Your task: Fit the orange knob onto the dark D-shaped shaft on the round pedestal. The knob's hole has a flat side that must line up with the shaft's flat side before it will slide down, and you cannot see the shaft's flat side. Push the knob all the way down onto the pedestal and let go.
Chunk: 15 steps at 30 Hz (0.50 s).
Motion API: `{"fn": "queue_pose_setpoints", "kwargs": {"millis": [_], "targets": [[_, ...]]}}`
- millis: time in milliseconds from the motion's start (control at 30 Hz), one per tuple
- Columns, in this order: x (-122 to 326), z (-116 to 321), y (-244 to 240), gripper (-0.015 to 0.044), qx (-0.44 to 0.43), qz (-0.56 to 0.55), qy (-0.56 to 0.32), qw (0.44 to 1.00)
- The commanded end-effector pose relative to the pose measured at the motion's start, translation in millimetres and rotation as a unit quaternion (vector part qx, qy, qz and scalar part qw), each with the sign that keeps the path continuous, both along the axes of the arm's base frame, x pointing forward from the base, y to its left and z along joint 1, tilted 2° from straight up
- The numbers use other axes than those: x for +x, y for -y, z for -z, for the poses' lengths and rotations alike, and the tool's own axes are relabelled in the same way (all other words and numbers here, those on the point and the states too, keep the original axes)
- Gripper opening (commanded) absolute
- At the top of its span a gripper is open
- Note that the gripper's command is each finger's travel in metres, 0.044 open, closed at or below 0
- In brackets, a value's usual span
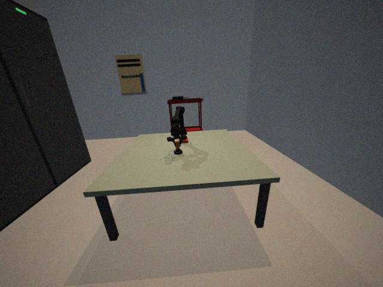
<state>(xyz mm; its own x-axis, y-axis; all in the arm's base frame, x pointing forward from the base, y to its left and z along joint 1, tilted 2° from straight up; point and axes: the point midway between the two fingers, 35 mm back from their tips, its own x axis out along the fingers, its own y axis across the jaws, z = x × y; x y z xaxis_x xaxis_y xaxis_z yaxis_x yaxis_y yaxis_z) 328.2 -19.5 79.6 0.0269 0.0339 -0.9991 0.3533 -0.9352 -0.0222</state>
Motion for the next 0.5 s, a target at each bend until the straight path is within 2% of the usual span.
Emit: {"fn": "queue_pose_setpoints", "kwargs": {"millis": [0, 333, 467], "targets": [[1.3, 0.5, -0.2, 0.0, 0.0, 0.003, 0.002, 1.0], [1.9, -4.9, 0.0, 0.0, 0.0, 0.008, 0.002, 1.0], [2.2, -5.4, 0.1, 0.0, 0.002, 0.066, 0.0, 0.998]]}}
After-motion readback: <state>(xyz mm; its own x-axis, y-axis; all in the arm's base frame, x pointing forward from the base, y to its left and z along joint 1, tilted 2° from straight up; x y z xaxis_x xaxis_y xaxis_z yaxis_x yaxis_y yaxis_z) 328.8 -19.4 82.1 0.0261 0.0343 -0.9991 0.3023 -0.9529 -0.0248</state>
